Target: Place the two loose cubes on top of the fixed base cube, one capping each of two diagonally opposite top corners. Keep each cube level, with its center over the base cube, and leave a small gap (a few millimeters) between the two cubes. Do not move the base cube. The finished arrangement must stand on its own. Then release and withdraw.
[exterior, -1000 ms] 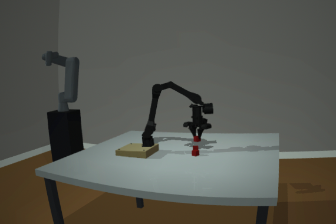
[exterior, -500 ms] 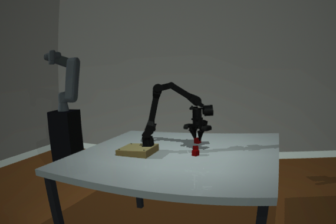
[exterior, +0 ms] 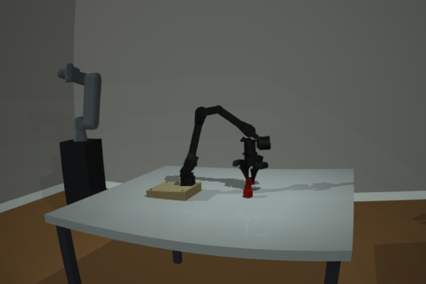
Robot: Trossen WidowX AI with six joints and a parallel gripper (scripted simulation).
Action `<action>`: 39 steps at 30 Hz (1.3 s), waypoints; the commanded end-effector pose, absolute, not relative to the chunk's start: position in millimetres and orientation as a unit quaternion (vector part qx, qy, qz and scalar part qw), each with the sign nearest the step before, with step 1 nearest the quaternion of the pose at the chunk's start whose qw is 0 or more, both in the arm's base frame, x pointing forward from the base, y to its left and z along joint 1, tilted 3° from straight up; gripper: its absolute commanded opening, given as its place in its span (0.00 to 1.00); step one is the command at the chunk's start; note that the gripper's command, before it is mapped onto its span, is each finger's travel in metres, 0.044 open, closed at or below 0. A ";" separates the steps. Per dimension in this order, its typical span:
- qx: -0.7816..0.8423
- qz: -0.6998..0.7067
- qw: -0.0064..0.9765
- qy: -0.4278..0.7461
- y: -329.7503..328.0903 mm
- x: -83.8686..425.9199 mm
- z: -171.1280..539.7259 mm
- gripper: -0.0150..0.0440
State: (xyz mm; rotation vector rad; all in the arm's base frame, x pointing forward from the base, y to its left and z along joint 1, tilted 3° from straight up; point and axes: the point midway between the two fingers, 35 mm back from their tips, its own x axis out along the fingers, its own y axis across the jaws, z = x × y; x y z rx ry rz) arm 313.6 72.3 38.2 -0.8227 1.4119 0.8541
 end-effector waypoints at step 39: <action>-0.355 0.369 0.604 0.610 72.1 313.8 55.9 0.60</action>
